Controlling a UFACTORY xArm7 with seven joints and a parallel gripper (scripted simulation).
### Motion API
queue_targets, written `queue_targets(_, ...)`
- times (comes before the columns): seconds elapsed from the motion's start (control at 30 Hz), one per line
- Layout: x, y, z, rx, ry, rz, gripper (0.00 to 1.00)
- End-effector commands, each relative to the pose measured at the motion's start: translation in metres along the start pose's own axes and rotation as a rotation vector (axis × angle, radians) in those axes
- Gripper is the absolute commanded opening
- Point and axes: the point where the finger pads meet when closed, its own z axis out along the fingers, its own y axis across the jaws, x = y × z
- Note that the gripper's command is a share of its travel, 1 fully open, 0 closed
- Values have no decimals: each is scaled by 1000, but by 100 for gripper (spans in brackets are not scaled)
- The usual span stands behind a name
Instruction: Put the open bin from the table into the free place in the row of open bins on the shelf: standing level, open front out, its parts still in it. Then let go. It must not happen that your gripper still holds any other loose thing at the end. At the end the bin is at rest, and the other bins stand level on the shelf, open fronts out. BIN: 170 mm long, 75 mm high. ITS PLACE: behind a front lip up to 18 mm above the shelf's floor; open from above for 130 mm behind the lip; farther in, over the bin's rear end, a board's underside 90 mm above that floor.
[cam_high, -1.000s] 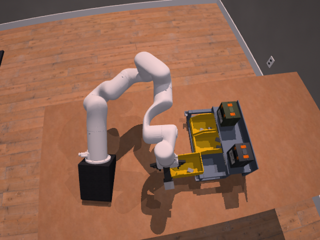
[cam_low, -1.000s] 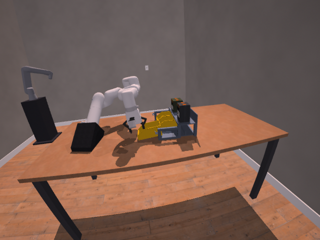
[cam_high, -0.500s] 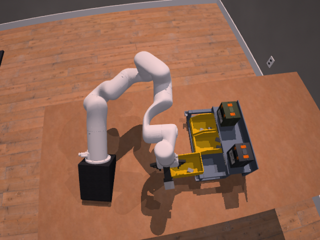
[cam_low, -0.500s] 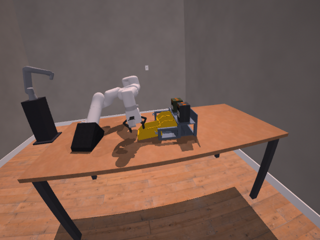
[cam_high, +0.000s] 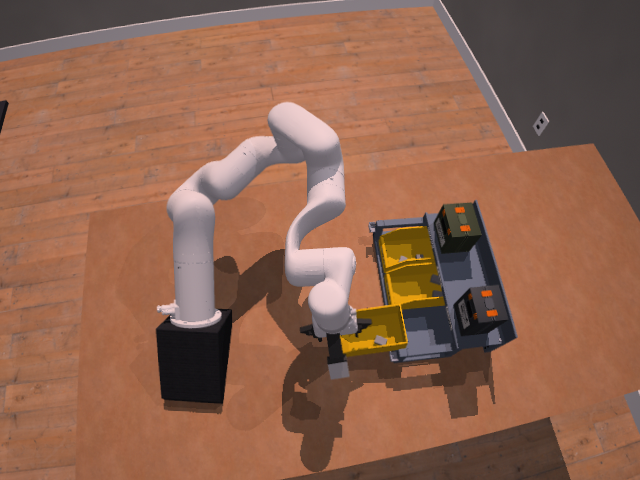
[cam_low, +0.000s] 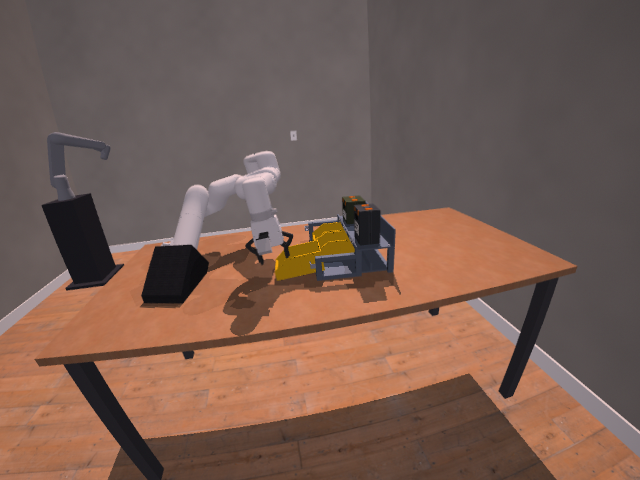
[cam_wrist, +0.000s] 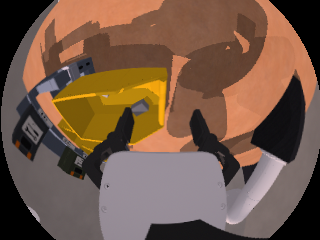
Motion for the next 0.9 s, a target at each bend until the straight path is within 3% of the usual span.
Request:
queue_targets(0.0,1,-1,-2,3,3,0,100)
queue_targets(0.87,1,-1,16,3,3,0,100)
